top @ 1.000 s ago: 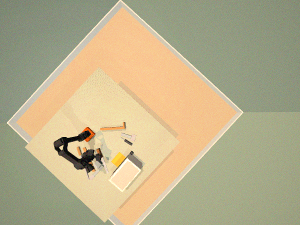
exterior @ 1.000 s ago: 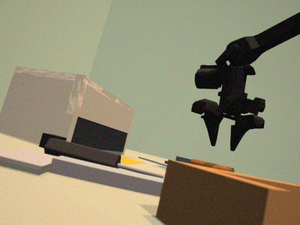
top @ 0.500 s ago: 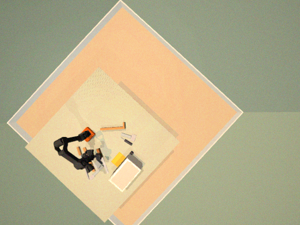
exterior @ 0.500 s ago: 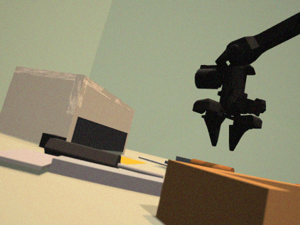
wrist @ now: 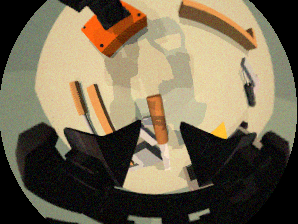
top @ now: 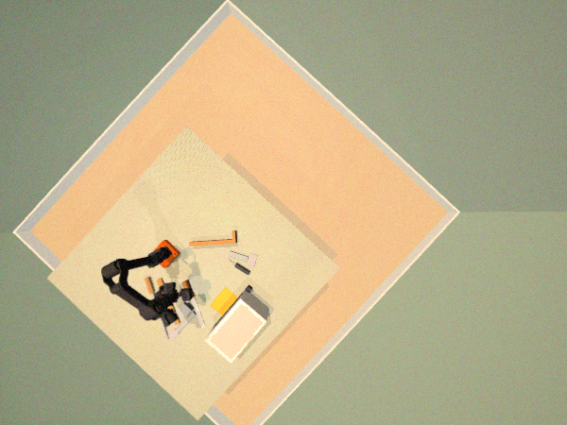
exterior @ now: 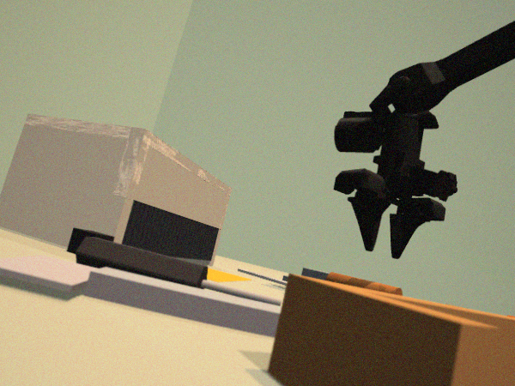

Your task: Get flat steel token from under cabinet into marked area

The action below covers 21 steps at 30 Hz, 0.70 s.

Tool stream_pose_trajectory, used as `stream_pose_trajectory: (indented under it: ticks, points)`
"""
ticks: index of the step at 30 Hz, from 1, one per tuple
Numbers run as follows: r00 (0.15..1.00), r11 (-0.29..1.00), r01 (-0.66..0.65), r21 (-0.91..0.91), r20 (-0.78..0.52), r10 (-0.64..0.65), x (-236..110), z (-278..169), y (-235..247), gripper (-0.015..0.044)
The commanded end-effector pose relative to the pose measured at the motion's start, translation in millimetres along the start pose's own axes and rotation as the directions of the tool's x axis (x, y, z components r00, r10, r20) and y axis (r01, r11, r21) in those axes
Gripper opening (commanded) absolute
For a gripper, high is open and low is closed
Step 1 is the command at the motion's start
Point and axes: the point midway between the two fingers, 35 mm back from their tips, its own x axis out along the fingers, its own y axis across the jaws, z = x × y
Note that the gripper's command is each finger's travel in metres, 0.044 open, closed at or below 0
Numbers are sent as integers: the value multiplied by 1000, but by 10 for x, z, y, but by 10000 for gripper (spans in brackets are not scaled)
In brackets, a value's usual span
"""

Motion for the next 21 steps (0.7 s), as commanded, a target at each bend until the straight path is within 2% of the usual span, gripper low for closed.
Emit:
stream_pose_trajectory:
  ticks: [1, 21]
  points:
    - [1000, 999, -2, -36, 0, 2, -2, -1, 2, 270]
    - [1000, 981, -2, -194, 0, 2, -2, 0, 0, 270]
